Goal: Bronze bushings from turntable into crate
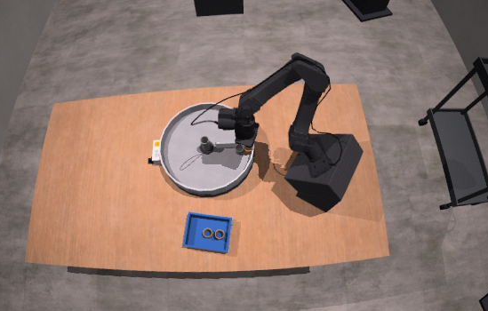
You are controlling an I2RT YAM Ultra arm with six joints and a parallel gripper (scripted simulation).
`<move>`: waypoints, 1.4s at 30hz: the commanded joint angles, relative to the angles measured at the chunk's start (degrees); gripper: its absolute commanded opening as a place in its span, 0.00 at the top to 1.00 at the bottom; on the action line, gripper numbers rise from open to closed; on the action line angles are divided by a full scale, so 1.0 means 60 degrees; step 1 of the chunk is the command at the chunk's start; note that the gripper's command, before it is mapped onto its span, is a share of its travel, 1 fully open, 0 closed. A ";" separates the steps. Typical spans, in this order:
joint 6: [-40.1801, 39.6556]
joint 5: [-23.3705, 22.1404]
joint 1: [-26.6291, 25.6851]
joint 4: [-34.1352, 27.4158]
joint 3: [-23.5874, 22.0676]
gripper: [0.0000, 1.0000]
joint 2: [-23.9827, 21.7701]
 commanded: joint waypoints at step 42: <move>-0.0018 0.0035 0.0024 0.0182 0.0350 0.87 -0.0016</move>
